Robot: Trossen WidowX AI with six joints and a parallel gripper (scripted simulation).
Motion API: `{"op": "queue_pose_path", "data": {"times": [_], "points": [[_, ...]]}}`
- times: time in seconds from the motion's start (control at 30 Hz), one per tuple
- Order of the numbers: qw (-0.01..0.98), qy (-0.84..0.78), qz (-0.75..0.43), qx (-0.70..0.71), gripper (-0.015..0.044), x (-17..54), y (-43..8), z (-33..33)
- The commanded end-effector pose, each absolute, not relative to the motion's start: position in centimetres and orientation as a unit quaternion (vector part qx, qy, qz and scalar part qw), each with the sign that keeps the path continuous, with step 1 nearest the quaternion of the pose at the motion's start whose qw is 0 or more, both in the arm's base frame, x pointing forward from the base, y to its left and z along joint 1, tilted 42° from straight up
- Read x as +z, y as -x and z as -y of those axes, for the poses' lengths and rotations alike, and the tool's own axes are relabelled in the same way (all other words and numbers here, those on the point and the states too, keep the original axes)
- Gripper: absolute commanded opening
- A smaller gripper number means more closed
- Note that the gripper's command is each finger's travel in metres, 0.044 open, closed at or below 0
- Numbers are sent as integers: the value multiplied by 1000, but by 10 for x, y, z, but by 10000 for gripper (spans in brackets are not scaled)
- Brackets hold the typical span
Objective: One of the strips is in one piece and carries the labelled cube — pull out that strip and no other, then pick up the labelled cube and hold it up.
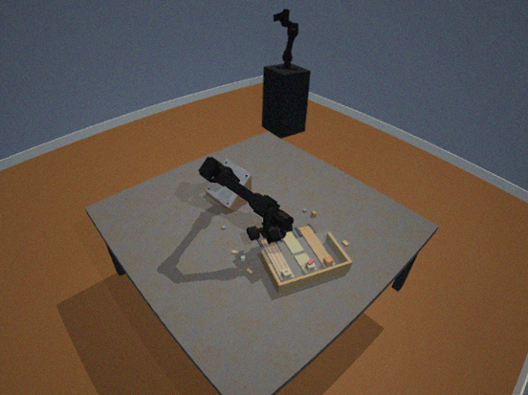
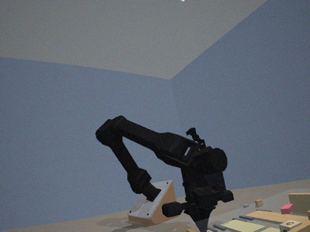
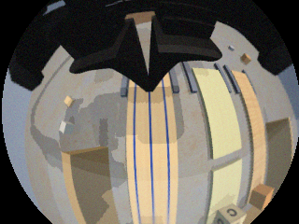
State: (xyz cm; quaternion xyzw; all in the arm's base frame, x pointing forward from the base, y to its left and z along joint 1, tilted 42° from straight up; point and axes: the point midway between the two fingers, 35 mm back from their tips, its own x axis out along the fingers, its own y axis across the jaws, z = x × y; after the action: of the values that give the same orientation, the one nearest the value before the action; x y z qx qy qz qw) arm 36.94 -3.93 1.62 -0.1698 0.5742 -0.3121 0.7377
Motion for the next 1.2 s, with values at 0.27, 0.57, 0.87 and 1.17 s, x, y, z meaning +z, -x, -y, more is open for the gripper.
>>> {"op": "queue_pose_path", "data": {"times": [0.27,0.57,0.87,1.17], "points": [[738,170,-574,-312,0,12,-359,39],[737,170,-574,-312,0,8,-346,38],[737,171,-575,-312,0,3,-333,37],[737,171,-575,-312,0,-1,-319,36]]}}
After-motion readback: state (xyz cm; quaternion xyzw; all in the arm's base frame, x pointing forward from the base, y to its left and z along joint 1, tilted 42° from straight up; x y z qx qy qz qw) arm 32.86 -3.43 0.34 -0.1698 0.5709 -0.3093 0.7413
